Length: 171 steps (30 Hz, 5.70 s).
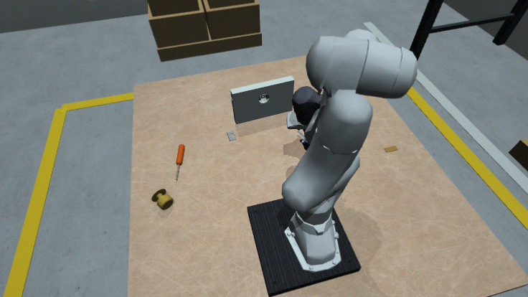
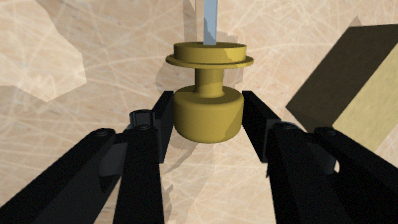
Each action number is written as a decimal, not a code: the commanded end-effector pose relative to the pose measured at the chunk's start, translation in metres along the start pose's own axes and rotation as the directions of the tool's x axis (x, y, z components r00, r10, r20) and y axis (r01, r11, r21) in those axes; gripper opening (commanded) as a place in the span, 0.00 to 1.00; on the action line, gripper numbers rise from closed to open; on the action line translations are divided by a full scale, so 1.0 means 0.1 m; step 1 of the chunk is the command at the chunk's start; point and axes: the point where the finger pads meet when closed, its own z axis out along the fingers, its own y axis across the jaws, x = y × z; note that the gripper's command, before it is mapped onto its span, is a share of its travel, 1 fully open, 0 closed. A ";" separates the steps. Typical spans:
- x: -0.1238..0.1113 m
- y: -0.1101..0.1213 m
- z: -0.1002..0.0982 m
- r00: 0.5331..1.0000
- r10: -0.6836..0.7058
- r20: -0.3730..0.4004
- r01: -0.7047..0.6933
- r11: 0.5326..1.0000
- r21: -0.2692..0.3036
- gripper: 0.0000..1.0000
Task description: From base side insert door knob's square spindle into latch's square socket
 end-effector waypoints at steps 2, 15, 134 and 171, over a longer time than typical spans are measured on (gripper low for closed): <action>0.00 0.01 0.00 1.000 0.004 -0.002 -0.004 1.000 -0.001 0.42; 0.01 0.04 -0.09 1.000 0.004 -0.002 -0.004 1.000 -0.001 0.42; 0.87 -0.01 -0.86 0.984 0.167 0.067 -0.179 0.942 0.284 0.42; 1.50 -0.20 -1.01 0.964 0.237 0.118 -0.265 0.871 0.413 0.42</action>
